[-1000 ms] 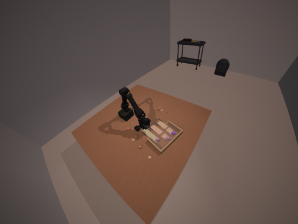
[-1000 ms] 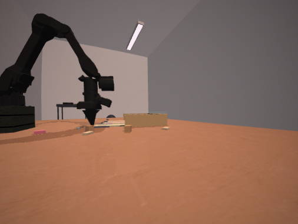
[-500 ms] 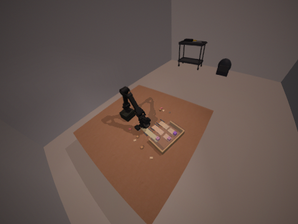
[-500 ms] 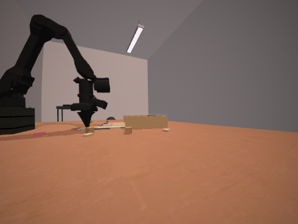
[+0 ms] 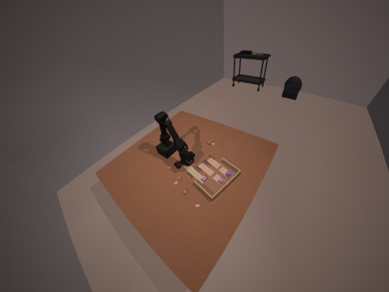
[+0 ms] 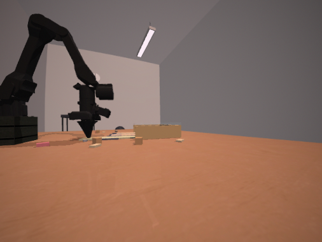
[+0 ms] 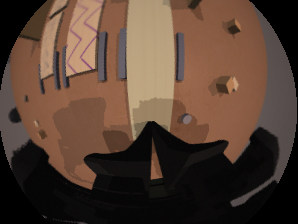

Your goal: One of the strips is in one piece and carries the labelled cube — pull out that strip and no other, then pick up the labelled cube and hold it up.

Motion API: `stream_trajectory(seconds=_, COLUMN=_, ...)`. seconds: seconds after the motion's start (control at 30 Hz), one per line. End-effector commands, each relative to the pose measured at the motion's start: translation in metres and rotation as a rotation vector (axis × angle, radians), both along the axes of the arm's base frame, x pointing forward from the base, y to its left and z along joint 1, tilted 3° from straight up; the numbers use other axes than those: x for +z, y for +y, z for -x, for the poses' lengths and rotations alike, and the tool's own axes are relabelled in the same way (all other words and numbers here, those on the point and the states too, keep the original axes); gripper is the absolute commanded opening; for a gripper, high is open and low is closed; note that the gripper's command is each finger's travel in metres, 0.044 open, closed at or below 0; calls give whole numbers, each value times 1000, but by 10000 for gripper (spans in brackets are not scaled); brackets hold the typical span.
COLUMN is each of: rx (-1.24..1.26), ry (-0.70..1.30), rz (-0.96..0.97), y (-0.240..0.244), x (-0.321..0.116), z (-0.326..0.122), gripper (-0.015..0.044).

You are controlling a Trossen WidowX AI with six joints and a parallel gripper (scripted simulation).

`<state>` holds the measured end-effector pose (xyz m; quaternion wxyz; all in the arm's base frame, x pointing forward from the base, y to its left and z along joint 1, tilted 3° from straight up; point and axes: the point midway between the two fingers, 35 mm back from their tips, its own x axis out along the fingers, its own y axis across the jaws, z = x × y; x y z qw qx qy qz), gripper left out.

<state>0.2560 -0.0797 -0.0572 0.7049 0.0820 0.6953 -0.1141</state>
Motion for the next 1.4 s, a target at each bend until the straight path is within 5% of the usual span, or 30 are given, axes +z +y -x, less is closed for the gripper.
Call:
stream_trajectory(seconds=0.0, rx=-5, ry=26, rz=-7, y=4, x=-4, z=14, gripper=0)
stream_trajectory(seconds=1.37, rx=-5, ry=31, rz=-8, y=22, x=-4, z=71, gripper=0)
